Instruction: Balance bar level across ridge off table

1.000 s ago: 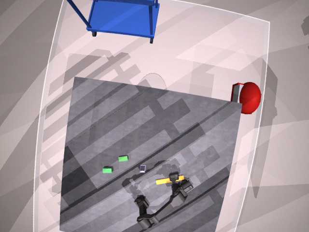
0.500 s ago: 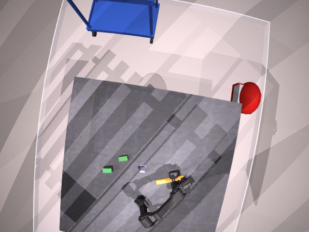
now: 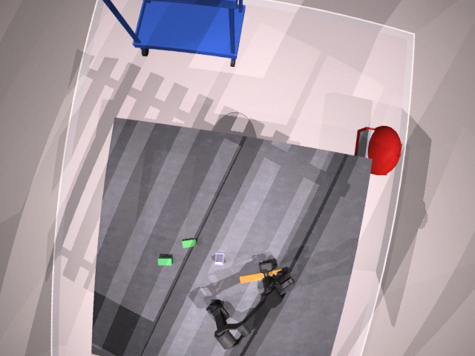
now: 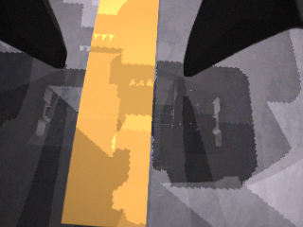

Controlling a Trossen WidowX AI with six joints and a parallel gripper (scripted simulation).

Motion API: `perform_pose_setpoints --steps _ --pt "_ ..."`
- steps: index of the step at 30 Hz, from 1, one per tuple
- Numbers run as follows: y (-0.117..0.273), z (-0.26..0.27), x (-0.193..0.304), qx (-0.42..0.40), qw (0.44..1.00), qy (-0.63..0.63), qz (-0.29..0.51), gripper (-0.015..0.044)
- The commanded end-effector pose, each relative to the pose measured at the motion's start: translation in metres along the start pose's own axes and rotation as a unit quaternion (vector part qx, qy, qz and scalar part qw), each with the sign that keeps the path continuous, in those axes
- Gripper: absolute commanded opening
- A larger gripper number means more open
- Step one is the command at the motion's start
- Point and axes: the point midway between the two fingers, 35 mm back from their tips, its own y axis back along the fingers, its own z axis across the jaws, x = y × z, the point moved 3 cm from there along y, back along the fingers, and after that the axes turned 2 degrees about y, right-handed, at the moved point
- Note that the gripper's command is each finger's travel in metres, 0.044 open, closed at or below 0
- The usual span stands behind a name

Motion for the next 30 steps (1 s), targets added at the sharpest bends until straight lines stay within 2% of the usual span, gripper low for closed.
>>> perform_pose_setpoints --steps 1,11,17,25,29,30 --pt "-0.0027 -0.0006 -0.0002 0.002 1.0 -0.004 -0.002 0.0315" --pt "-0.0027 -0.0006 -0.0002 0.002 1.0 -0.004 -0.002 0.0315" --pt "-0.0025 -0.0001 0.0003 0.0 1.0 0.0 0.0 0.0157" --pt "-0.0025 -0.0001 0.0003 0.0 1.0 0.0 0.0 0.0104" --pt "0.0035 0.0004 -0.001 0.0 1.0 0.0 0.0 0.0" --pt "0.006 0.0006 -0.0015 0.0 1.0 0.0 0.0 0.0"
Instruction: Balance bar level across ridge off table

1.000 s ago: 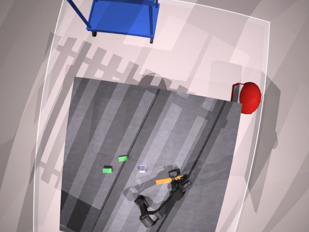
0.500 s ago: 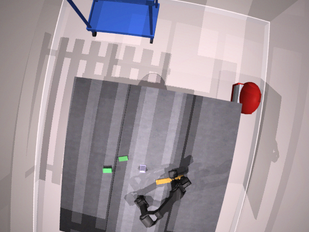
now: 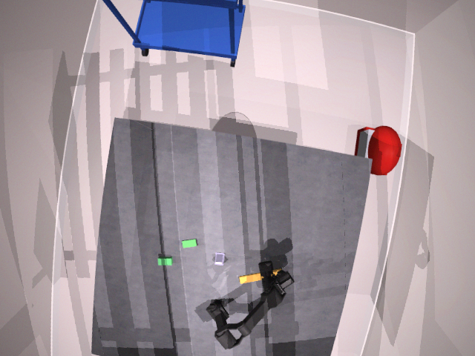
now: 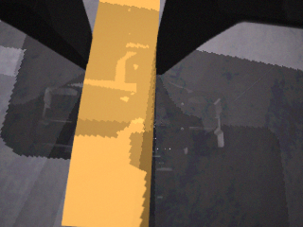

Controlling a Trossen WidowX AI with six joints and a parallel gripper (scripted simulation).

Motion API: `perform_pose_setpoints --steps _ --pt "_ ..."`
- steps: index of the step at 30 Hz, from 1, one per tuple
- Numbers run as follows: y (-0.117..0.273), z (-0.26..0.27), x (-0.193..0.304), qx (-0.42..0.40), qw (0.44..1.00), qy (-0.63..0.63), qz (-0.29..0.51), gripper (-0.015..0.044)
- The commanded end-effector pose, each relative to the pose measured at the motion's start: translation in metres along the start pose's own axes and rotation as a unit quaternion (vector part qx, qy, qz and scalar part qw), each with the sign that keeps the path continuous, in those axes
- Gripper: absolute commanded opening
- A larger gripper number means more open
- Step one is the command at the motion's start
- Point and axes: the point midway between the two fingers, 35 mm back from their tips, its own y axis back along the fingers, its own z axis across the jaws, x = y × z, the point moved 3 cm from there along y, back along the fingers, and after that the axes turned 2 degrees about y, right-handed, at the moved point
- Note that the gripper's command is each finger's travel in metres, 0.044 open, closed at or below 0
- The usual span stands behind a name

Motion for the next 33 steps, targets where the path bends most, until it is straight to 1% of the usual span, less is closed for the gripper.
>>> perform_pose_setpoints --steps 1,33 --pt "0.009 0.001 -0.003 -0.002 1.0 0.0 -0.004 0.0" --pt "0.091 0.002 -0.005 -0.001 1.0 -0.003 -0.006 0.0"
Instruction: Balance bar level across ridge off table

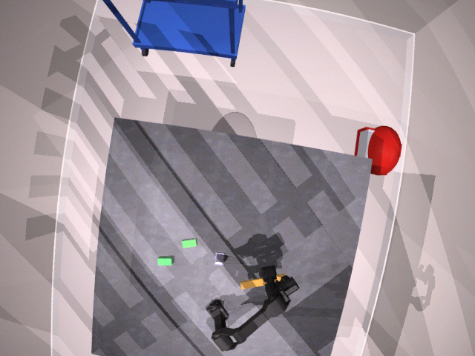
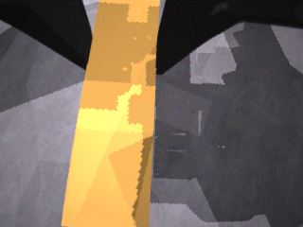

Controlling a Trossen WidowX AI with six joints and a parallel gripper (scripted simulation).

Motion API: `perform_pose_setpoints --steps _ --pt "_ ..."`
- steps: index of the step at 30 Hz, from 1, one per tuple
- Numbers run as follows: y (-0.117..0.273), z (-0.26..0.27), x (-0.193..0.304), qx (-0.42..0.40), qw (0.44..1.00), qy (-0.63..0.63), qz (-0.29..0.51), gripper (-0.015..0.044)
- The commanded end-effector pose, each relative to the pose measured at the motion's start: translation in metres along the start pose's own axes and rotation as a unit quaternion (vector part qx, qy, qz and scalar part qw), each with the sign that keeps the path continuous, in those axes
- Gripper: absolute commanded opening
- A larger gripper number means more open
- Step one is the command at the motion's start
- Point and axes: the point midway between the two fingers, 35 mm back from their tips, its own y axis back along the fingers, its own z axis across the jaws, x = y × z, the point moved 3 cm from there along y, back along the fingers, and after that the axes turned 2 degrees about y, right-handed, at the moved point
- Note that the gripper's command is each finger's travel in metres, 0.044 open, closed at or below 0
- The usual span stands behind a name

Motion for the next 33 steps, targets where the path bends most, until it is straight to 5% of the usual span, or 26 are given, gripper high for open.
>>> perform_pose_setpoints --steps 1,13,33 --pt "0.013 0.0 0.0 -0.001 1.0 -0.003 -0.007 0.0" --pt "0.037 0.0 0.006 -0.001 1.0 0.003 -0.007 0.0" --pt "0.038 0.061 0.055 -0.003 0.977 0.214 -0.005 0.0"
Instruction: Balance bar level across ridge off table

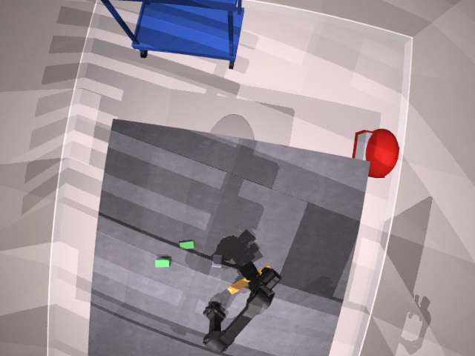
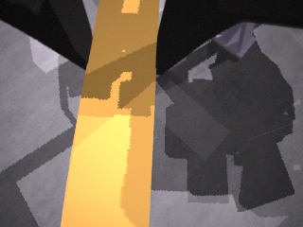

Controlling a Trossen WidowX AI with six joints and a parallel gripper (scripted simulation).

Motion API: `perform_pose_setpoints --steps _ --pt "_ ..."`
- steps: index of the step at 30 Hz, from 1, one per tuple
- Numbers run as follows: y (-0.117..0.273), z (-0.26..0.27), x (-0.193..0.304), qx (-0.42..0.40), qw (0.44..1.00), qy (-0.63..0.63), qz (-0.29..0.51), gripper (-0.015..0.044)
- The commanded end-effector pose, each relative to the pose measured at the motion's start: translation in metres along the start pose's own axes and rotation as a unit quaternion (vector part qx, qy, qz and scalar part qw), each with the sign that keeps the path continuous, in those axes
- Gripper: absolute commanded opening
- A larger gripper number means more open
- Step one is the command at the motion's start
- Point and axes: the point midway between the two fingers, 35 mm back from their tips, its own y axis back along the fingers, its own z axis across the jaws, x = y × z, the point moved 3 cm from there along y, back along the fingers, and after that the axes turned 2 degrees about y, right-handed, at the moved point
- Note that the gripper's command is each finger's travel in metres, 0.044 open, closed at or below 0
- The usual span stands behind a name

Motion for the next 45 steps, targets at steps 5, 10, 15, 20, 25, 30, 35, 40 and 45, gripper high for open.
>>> perform_pose_setpoints --steps 5,10,15,20,25,30,35,40,45 --pt "0.002 0.027 0.014 0.0 0.996 0.085 -0.002 0.0" --pt "0.002 0.044 0.023 -0.001 0.99 0.138 -0.001 0.0" --pt "0.002 0.061 0.034 -0.002 0.982 0.189 -0.001 0.0" --pt "0.002 0.077 0.045 -0.003 0.971 0.239 -0.001 0.0" --pt "0.002 0.092 0.057 -0.004 0.958 0.287 -0.001 0.0" --pt "0.002 0.107 0.069 -0.005 0.943 0.334 0.0 0.0" --pt "0.003 0.121 0.083 -0.006 0.927 0.375 0.0 0.0" --pt "0.003 0.134 0.096 -0.007 0.911 0.412 0.0 0.0" --pt "0.003 0.144 0.108 -0.007 0.899 0.438 0.0 0.0"
